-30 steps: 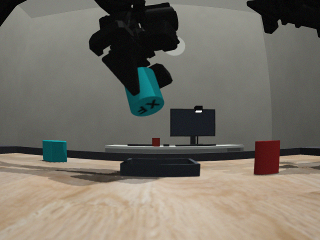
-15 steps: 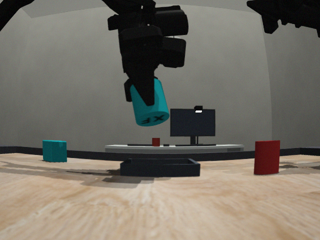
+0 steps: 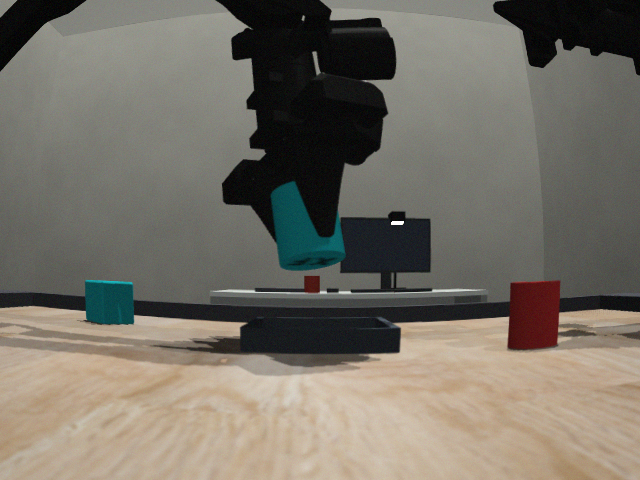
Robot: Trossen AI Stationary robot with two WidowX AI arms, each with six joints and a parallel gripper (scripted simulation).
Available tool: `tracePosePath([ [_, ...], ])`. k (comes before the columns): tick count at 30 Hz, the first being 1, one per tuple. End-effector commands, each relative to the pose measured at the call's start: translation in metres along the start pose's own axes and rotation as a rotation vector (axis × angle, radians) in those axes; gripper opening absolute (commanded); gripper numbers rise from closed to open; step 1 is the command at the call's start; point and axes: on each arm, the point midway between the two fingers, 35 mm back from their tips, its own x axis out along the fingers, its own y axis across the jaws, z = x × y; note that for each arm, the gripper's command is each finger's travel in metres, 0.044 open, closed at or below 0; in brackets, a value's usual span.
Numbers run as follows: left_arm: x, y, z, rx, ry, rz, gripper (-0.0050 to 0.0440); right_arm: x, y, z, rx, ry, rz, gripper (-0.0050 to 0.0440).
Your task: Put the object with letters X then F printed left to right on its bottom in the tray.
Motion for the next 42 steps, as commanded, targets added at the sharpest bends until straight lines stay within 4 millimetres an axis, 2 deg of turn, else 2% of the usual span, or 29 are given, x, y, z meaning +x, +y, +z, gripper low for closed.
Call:
tracePosePath([
  [1,-0.004,-0.004,0.008,-0.116,-0.018,0.028,0.0193,-0.001,0.0,0.007,-0.004,-0.015,-0.001,-0.005],
  [9,0.003,0.0,0.013,-0.39,-0.033,0.097,0.0193,-0.001,0.0,0.007,-0.004,-0.015,-0.001,-0.005],
  [11,0.003,0.0,0.013,-0.39,-0.033,0.097,0.0193,-0.001,0.0,0.007,-0.004,-0.015,-0.001,-0.005],
  [26,0.015,0.009,0.021,-0.895,-0.116,0.216,0.0193,-0.001,0.0,0.007,-0.004,-0.015,-0.001,-0.005],
  [28,0.015,0.009,0.021,-0.895,-0.116,0.216,0.0193,-0.001,0.0,0.007,-0.004,-0.015,-0.001,-0.005],
  [34,0.018,0.012,0.023,-1.034,-0.152,0.244,0.0193,-0.001,0.0,0.007,-0.004,-0.015,-0.001,-0.005],
  [42,0.024,0.014,0.025,-1.046,-0.157,0.243,0.0193,-0.001,0.0,0.007,-0.004,-0.015,-0.001,-0.005],
])
